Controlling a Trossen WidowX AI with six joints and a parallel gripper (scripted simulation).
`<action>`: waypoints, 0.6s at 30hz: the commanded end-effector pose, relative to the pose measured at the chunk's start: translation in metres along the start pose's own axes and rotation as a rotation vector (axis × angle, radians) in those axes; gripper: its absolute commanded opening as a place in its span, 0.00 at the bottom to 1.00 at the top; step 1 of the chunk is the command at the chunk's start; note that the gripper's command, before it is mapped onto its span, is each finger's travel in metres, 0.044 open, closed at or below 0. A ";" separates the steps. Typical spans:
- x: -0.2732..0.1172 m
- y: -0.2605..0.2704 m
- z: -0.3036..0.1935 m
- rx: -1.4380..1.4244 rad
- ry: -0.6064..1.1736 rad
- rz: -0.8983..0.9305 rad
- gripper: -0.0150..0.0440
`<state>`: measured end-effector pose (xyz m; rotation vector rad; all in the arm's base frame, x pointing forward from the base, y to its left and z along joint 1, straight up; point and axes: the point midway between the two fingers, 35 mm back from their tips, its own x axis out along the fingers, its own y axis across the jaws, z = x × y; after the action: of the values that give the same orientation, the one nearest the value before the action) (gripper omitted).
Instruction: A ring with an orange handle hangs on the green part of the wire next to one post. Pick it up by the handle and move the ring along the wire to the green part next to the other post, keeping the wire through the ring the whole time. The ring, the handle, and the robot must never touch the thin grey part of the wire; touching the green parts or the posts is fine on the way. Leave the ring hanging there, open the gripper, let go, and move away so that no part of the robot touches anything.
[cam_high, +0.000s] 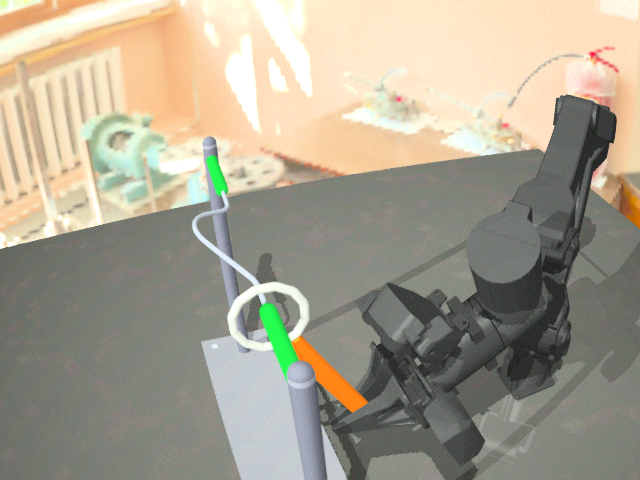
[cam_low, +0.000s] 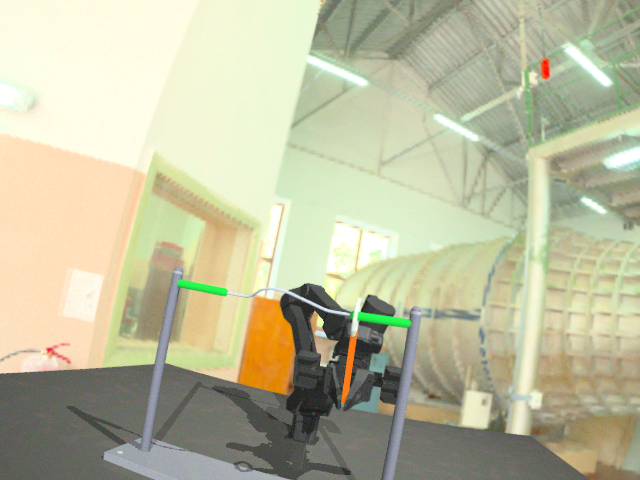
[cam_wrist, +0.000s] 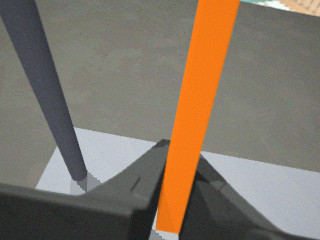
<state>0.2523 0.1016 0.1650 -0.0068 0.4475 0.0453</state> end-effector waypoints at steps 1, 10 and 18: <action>0.000 0.005 0.002 0.007 -0.007 0.000 0.00; 0.001 0.011 0.000 0.008 -0.008 0.000 0.00; 0.006 0.012 -0.010 0.008 -0.008 0.000 0.00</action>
<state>0.2525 0.1132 0.1584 -0.0024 0.4402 0.0480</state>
